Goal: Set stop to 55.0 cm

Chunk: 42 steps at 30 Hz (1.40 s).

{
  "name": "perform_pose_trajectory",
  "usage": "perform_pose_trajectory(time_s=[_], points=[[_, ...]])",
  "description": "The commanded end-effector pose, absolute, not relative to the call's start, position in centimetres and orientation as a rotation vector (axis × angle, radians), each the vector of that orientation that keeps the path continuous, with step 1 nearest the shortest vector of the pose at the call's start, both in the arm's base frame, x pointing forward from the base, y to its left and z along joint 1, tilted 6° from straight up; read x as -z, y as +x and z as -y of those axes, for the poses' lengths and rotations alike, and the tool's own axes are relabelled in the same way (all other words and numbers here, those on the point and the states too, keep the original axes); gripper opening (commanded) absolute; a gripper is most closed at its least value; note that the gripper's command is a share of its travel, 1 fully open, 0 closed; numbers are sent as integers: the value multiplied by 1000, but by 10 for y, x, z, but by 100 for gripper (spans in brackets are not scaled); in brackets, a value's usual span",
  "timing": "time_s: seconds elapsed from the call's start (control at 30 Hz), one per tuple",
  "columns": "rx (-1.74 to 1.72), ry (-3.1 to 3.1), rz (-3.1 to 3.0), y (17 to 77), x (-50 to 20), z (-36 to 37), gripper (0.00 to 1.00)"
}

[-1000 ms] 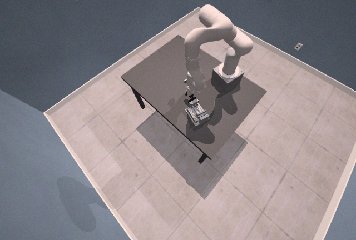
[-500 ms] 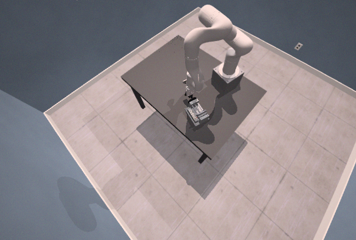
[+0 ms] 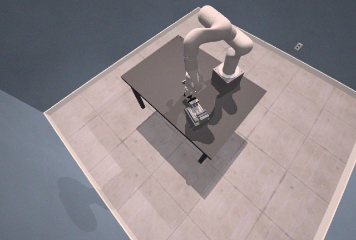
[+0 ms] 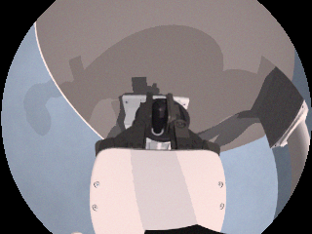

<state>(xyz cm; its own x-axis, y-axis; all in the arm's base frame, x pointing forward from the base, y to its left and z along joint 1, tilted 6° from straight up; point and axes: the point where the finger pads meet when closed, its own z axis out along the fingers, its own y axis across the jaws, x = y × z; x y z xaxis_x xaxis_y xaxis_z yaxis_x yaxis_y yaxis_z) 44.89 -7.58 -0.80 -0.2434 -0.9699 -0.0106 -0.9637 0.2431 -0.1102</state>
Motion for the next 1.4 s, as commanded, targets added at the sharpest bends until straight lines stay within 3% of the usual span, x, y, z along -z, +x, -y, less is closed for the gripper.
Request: perform_pose_trajectory(time_s=[0.0,1.37], points=[[123,-1883,-2415,454,9,77,6],[123,-1883,-2415,473,49,81,6]])
